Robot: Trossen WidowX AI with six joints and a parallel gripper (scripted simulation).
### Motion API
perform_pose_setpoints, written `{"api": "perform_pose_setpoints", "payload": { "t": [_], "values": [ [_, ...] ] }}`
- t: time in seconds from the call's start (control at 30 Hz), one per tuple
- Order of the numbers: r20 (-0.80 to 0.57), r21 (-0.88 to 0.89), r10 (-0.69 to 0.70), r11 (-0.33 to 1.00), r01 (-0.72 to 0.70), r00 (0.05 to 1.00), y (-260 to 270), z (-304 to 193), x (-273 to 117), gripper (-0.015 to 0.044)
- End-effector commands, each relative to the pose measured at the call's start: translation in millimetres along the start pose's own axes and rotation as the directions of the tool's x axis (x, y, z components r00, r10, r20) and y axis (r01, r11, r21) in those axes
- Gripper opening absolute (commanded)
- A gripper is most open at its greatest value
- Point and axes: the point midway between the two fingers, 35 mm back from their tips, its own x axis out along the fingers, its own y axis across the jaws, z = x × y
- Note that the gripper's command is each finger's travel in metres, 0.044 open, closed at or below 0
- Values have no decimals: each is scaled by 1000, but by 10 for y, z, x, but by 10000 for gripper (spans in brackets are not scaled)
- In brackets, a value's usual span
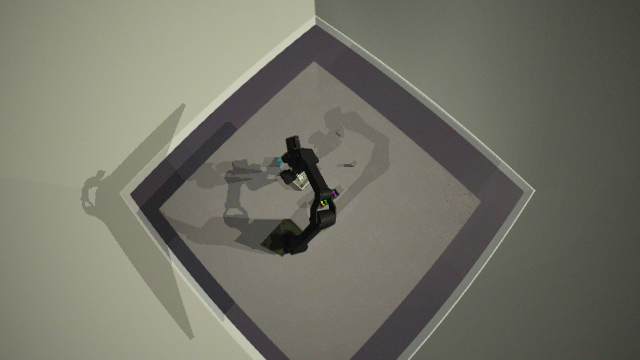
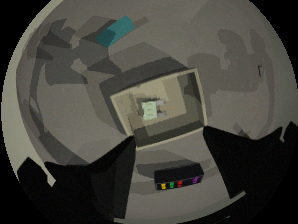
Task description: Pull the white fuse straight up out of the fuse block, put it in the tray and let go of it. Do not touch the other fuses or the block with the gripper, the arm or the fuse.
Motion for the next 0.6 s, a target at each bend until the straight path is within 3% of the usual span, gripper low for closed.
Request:
{"api": "perform_pose_setpoints", "payload": {
  "t": [0.0, 0.57],
  "values": [
    [3, 9, 5, 1000, -5, 1000, -10, -7, -30, 330],
    [-1, 2, 2, 1000, -2, 1000, -4, -6, -3, 330]
  ]
}}
